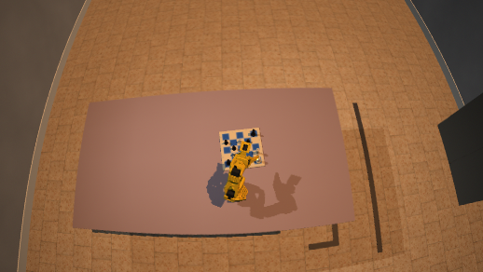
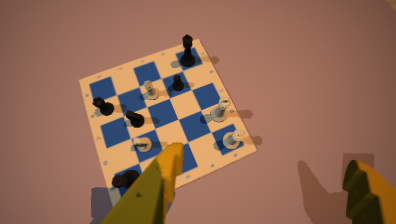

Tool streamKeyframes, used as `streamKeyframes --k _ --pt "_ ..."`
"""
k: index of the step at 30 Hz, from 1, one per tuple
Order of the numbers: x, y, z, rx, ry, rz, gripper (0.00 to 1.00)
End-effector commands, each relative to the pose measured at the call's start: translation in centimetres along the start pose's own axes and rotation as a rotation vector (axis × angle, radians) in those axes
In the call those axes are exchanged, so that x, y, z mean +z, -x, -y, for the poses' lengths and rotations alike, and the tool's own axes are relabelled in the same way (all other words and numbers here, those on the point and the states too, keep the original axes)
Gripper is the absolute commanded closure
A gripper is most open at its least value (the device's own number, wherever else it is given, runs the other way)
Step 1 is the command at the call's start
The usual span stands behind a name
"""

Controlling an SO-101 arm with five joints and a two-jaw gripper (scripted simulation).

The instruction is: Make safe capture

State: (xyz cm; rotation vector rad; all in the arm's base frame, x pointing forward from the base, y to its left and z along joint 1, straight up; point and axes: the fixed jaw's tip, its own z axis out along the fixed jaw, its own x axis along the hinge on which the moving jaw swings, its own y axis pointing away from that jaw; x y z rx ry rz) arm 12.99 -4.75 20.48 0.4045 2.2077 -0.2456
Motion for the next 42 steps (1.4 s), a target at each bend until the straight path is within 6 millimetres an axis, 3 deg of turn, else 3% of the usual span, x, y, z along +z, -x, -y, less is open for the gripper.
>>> streamKeyframes --k 1,19,28,42 --pt "0.1 -0.4 -0.1 0.003 0.007 -0.020 0.60" --pt "0.1 -0.3 -0.1 0.004 0.007 -0.014 0.60" --pt "-1.0 0.8 -0.1 0.010 0.002 0.112 0.60" --pt "-1.3 1.2 0.0 0.012 0.001 0.147 0.60"
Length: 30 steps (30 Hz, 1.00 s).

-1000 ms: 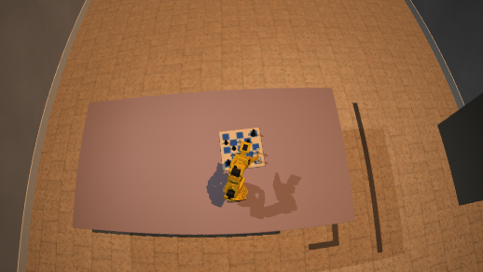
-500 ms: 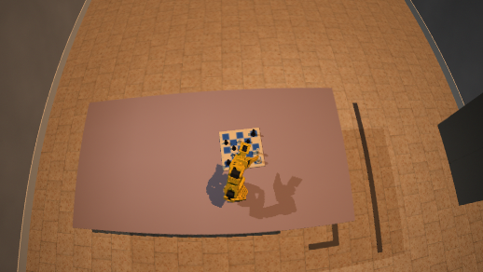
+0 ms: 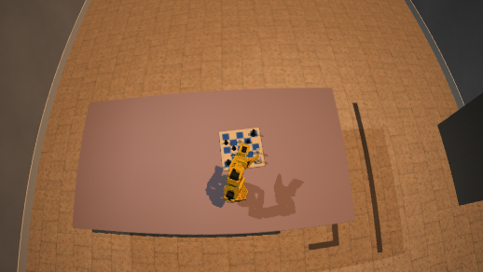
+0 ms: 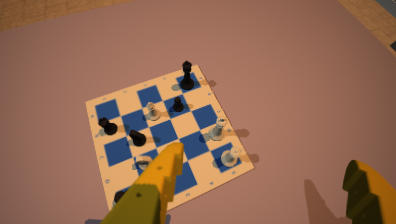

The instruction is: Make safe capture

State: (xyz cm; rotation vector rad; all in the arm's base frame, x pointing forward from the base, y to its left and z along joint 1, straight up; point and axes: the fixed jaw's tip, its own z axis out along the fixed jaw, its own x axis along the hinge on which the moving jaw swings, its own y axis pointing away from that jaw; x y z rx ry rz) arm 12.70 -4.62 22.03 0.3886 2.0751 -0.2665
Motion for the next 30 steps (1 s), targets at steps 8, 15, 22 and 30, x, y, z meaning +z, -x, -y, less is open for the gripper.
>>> streamKeyframes --k 8,15,22,30 --pt "-0.07 0.14 -0.08 0.004 0.006 0.014 0.60" --pt "-0.07 0.14 -0.08 0.004 0.006 0.014 0.60" --pt "-0.07 0.14 -0.08 0.004 0.006 0.014 0.60" --pt "0.46 0.58 -0.36 -0.006 0.025 -0.023 0.62"
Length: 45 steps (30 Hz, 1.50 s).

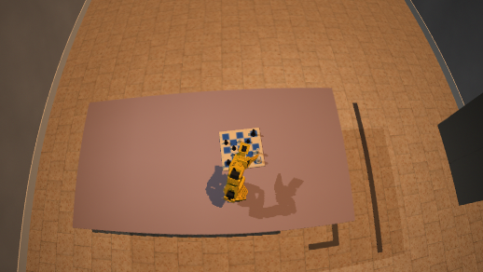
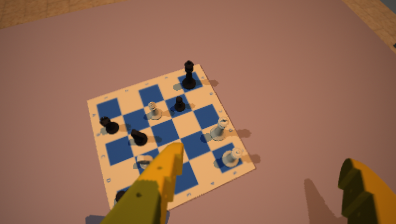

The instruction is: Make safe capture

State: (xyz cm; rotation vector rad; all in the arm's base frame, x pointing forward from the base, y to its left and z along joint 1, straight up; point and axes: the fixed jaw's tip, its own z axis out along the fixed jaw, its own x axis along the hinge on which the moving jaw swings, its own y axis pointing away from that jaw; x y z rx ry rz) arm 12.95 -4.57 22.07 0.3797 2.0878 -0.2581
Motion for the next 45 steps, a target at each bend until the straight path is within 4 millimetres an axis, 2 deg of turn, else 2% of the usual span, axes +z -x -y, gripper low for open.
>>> streamKeyframes --k 1,10,17,24,26,30,35,45 --pt "0.5 0.6 -0.3 -0.004 0.021 -0.024 0.63" --pt "3.0 1.9 -1.6 -0.049 0.085 -0.158 0.70" --pt "7.5 2.3 -4.3 -0.126 0.166 -0.350 0.81" --pt "12.4 0.5 -7.8 -0.217 0.232 -0.535 0.91" --pt "12.4 0.5 -7.8 -0.217 0.232 -0.535 0.91" --pt "14.4 -1.1 -9.4 -0.261 0.255 -0.614 0.96" --pt "15.7 -2.6 -10.6 -0.295 0.271 -0.673 0.99" --pt "16.1 -3.1 -11.0 -0.306 0.275 -0.692 1.00"
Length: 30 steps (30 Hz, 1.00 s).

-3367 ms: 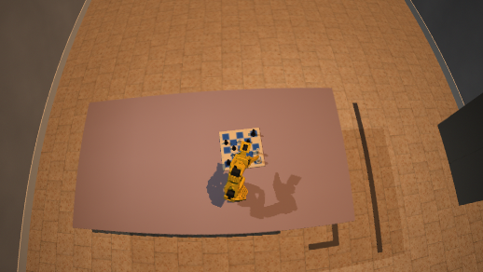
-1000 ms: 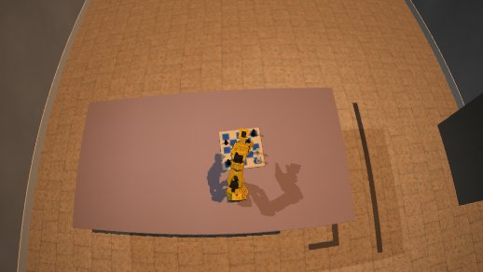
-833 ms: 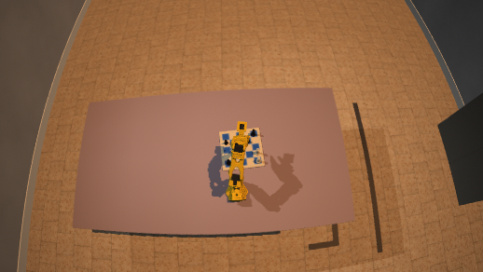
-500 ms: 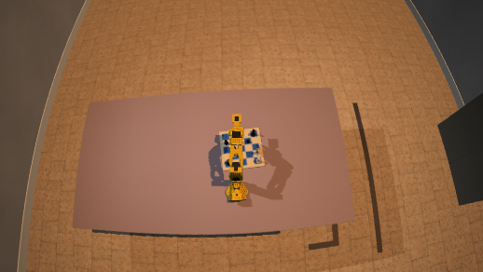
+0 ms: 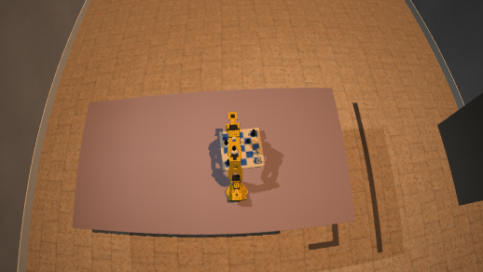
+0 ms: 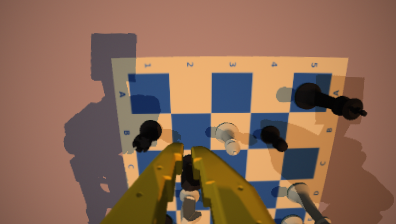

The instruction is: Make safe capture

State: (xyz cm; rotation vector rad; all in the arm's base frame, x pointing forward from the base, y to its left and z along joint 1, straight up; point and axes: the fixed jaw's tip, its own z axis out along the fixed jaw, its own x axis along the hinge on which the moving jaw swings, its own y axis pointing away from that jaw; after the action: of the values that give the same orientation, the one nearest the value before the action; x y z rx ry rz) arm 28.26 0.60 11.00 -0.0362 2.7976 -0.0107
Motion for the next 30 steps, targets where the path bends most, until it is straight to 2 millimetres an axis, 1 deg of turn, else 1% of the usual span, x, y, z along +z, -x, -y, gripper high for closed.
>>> streamKeyframes --k 1,11,15,20,30 --pt "0.21 -0.12 -0.21 0.000 0.004 -0.023 1.00" --pt "0.22 -0.13 -0.21 0.000 0.004 -0.023 1.00" --pt "0.36 -0.20 -0.24 -0.001 0.005 -0.028 1.00" --pt "1.05 -0.59 -0.42 -0.008 0.007 -0.049 1.00" --pt "1.18 -0.64 -0.43 -0.008 0.007 -0.050 1.00"
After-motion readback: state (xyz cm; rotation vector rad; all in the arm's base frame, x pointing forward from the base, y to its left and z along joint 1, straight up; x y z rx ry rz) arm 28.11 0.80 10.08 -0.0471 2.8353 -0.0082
